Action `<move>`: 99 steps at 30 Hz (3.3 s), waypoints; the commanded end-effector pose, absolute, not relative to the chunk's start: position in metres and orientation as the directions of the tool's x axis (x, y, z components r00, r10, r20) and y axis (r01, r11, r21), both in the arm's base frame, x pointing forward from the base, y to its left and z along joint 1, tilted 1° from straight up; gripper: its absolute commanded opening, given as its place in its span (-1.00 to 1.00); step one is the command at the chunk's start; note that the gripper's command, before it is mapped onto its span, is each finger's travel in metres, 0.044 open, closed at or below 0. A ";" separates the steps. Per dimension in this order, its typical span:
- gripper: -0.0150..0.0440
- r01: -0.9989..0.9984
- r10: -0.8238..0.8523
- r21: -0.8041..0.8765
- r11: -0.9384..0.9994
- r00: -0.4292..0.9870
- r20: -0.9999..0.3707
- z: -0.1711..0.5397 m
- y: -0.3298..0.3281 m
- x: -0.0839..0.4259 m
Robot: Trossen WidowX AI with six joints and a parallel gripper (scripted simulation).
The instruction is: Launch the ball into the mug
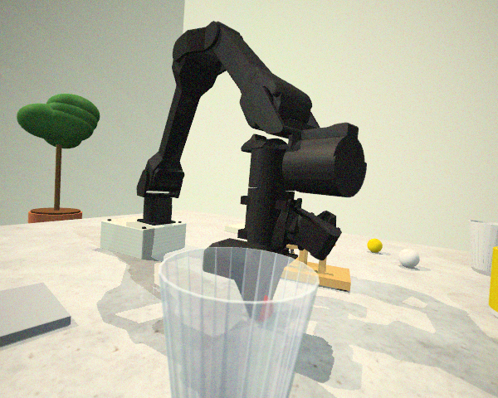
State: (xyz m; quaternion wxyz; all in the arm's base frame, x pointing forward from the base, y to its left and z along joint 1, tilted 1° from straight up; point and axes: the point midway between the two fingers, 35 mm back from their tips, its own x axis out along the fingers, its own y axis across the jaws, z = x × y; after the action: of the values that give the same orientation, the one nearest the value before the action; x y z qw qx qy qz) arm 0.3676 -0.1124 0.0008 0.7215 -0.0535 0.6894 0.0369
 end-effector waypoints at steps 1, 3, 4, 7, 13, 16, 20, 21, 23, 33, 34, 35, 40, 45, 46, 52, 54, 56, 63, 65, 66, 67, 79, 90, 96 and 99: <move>-0.49 -0.132 -0.018 -0.025 0.991 0.051 -0.999 0.019 -0.112 0.370; -0.49 -0.132 -0.018 -0.025 0.991 0.051 -0.999 0.035 -0.112 0.370; -0.49 -0.132 -0.018 -0.025 0.991 0.051 -0.999 0.043 -0.112 0.370; -0.49 -0.132 -0.018 -0.025 0.991 0.051 -0.999 0.066 -0.111 0.368; -0.49 -0.132 -0.018 -0.024 0.991 0.051 -0.999 0.114 -0.108 0.360; -0.49 -0.132 -0.018 -0.024 0.991 0.051 -0.999 0.126 -0.107 0.356; -0.49 -0.132 -0.018 -0.024 0.991 0.051 -0.999 0.126 -0.107 0.356; -0.49 -0.133 -0.017 -0.024 0.991 0.049 -0.999 0.125 -0.106 0.356; -0.49 -0.138 -0.012 -0.017 0.990 0.035 -0.999 0.123 -0.097 0.355; -0.49 -0.173 0.003 0.015 0.985 -0.075 -0.997 0.105 -0.033 0.336; -0.49 -0.176 0.002 0.017 0.984 -0.086 -0.996 0.104 -0.027 0.334; -0.49 -0.179 0.001 0.018 0.984 -0.097 -0.995 0.102 -0.021 0.331; -0.49 -0.196 -0.010 0.021 0.980 -0.152 -0.988 0.095 0.006 0.316; -0.49 -0.214 -0.029 0.016 0.977 -0.206 -0.978 0.088 0.031 0.299; -0.49 -0.217 -0.035 0.014 0.976 -0.216 -0.976 0.087 0.036 0.295; -0.49 -0.241 -0.072 -0.004 0.971 -0.275 -0.959 0.080 0.062 0.271; -0.49 -0.246 -0.082 -0.009 0.969 -0.287 -0.955 0.079 0.066 0.265; -0.49 -0.247 -0.083 -0.010 0.969 -0.288 -0.954 0.078 0.067 0.265; -0.49 -0.247 -0.083 -0.010 0.969 -0.288 -0.954 0.064 0.067 0.265; -0.49 -0.247 -0.083 -0.010 0.969 -0.288 -0.954 0.063 0.067 0.265; -0.49 -0.247 -0.083 -0.010 0.969 -0.288 -0.954 0.063 0.067 0.265; -0.49 -0.247 -0.083 -0.010 0.969 -0.288 -0.954 0.063 0.067 0.265; -0.49 -0.251 -0.080 -0.006 0.968 -0.287 -0.954 0.054 0.068 0.267; 0.04 -0.251 -0.080 -0.006 0.968 -0.287 -0.954 0.054 0.068 0.267; 0.58 -0.250 -0.073 -0.006 0.968 -0.259 -0.963 0.081 0.069 0.269; 0.84 -0.250 -0.059 -0.007 0.968 -0.202 -0.978 0.138 0.068 0.264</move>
State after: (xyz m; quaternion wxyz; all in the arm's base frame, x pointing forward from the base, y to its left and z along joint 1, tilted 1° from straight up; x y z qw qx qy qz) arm 0.2636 0.0672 0.0808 0.5871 -0.1038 0.7995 0.0728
